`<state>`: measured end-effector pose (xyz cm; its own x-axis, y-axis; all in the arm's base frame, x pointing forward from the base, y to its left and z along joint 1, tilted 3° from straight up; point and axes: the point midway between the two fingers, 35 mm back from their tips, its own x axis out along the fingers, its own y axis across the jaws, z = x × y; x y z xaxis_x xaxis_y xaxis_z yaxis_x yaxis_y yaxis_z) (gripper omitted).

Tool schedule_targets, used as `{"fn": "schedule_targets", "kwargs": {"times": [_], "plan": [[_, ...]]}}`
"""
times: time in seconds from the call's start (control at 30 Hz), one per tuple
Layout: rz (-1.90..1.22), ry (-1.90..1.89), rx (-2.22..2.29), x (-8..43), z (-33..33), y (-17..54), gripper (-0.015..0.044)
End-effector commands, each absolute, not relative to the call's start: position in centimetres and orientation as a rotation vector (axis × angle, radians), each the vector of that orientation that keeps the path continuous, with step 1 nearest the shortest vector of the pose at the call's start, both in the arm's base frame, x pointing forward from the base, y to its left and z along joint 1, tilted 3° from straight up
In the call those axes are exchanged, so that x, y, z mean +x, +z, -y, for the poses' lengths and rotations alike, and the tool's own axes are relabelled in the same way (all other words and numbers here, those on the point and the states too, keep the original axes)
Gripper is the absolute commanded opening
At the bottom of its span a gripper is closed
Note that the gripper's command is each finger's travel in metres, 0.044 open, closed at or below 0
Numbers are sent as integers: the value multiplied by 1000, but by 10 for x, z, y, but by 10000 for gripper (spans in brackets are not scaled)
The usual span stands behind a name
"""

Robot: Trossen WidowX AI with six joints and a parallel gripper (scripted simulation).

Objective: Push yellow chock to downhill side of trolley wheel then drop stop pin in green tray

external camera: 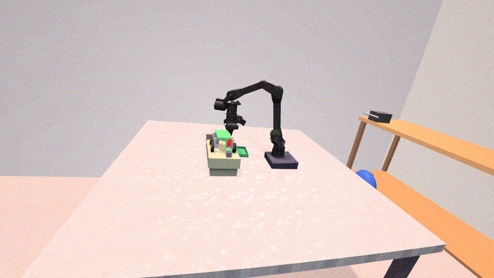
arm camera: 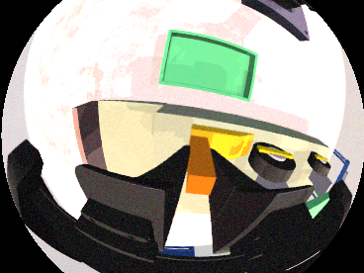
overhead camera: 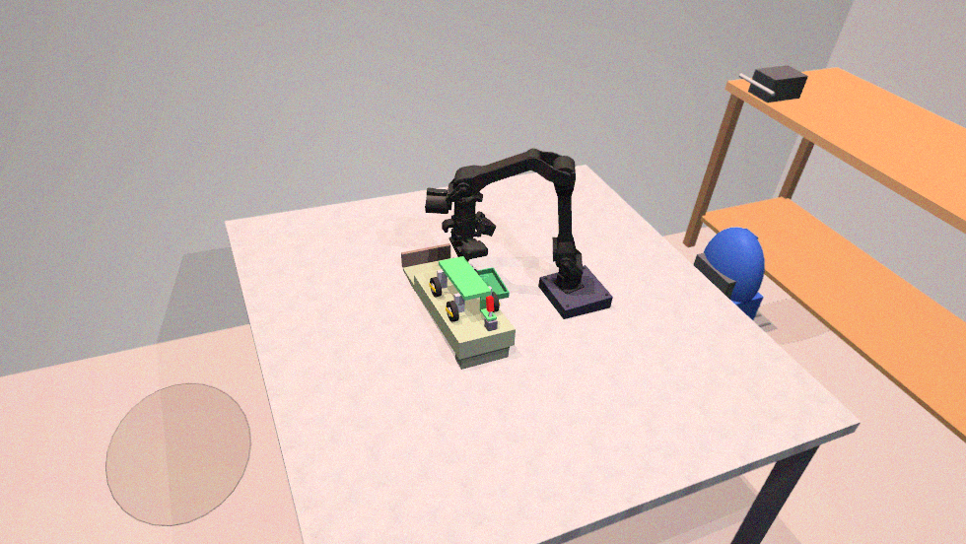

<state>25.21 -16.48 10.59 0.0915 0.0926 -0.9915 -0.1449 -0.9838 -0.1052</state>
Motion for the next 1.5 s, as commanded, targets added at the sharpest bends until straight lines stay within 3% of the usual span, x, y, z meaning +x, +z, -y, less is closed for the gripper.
{"fn": "schedule_targets", "kwargs": {"times": [0.0, 0.53, 0.77, 1.4, 1.47], "plan": [[-54, 1997, -2184, 253, 160, 107, 0], [-56, 2006, -2185, 253, 157, 107, 0], [-56, 2006, -2185, 253, 157, 107, 184], [-54, 1997, -2184, 247, 163, 164, 190], [-62, 2002, -2177, 247, 162, 157, 243]]}}
